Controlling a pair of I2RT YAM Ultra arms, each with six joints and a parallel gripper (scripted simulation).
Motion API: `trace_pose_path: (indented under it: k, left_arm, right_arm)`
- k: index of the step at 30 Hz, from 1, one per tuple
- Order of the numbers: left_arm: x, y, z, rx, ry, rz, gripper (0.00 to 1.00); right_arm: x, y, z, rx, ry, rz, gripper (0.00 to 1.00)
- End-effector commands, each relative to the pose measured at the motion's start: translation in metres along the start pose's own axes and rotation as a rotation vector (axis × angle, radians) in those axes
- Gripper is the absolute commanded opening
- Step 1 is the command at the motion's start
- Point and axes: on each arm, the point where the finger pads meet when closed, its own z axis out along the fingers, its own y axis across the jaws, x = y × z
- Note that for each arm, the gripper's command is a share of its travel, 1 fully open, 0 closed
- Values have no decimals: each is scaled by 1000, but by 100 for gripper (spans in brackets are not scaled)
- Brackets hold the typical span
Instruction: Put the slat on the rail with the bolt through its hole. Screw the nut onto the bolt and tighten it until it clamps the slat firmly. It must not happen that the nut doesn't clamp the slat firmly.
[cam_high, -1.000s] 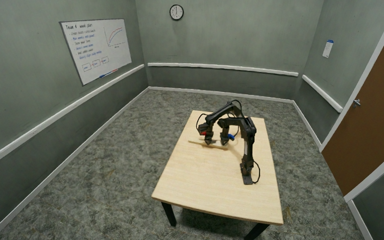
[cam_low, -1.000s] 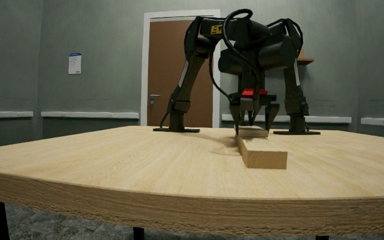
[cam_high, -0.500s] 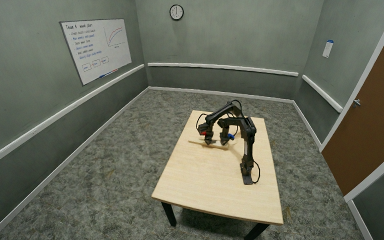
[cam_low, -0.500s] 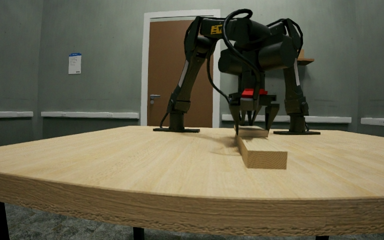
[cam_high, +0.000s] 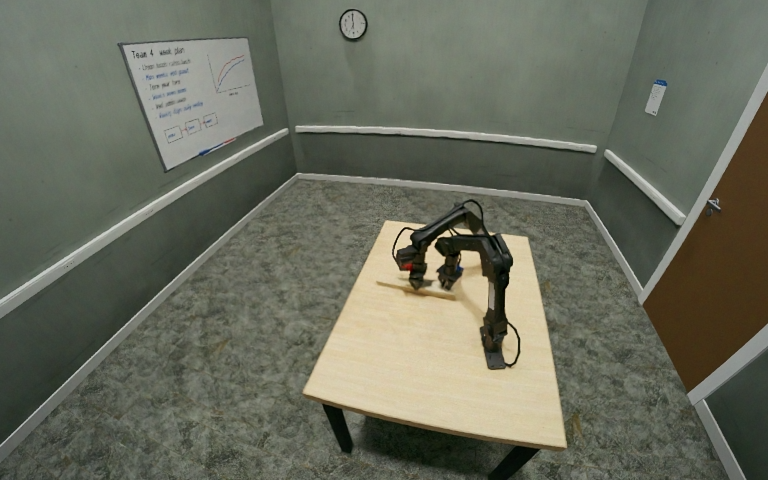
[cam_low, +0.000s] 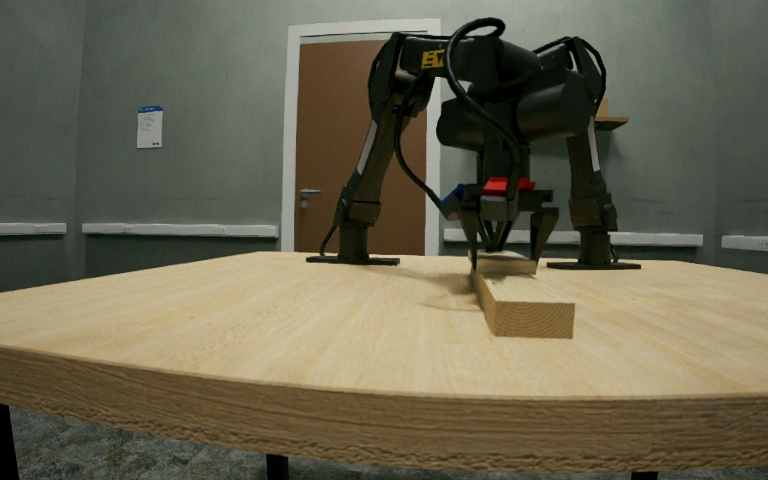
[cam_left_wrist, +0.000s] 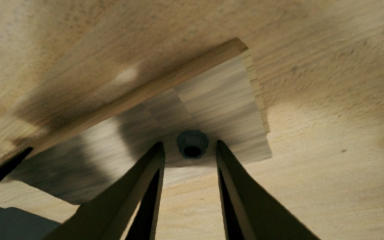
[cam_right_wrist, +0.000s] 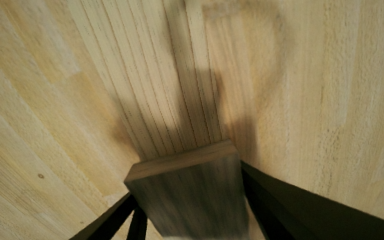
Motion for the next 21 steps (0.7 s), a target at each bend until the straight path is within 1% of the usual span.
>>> trace_pose_path:
  k: [1,2,4,5,19,21]
  left_arm:
    - [-6,2,-8,0,-17,-279,34]
    - [-6,2,-9,1,-17,-326,34]
    - [-6,2,-9,1,-17,-326,34]
    - [-6,2,-9,4,-17,-443,34]
    - [-8,4,-10,20,-13,-1091,34]
    - [-8,4,-10,20,-13,-1091,34]
  right_arm:
    - [-2,1,-5,-8,-13,0,72]
    - [-2,1,-5,-8,-13,0,72]
    - [-2,1,-5,-8,-13,0,72]
    - [-2,1,-5,-8,-13,0,72]
    - [-2,1,-5,-8,-13,0,72]
    - [-2,1,-5,-8,-13,0,72]
